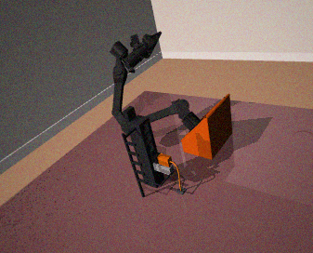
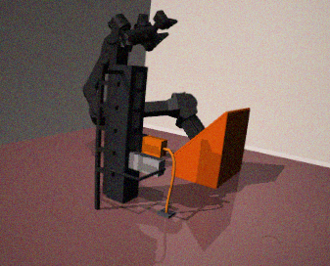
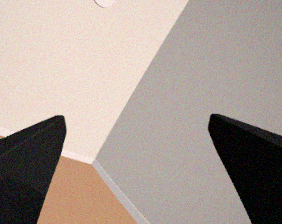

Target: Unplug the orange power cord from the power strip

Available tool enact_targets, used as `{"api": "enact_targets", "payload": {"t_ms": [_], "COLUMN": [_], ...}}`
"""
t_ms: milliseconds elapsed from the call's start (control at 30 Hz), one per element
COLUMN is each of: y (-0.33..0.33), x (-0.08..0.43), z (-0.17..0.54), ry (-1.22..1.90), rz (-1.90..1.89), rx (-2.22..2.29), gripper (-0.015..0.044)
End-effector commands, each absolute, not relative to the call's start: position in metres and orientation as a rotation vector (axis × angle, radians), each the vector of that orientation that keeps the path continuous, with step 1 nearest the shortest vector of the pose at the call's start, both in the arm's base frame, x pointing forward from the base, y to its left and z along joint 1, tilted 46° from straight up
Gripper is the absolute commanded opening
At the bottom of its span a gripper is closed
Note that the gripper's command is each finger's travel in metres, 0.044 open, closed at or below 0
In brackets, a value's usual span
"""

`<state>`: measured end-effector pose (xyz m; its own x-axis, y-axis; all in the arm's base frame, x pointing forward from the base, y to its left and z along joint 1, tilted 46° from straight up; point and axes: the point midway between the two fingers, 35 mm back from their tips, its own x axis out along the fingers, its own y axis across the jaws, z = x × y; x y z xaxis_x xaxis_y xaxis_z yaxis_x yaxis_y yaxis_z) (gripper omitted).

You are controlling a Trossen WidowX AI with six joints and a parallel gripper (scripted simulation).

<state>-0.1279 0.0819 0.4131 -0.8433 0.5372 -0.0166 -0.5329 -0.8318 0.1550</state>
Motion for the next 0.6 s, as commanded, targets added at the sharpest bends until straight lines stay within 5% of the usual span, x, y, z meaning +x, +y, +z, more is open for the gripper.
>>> {"api": "enact_targets", "payload": {"t_ms": [0,267,567], "y": [0.084,0.189,0.282], "x": [-0.129,-0.123,-0.038], "z": [0.412,0.358,0.284], "ry": [0.216,0.317,0.439], "rz": [2.557,2.14,1.629], "rx": [0.03,-0.324,-0.69], "gripper": [0.0374,0.0164,0.016]}}
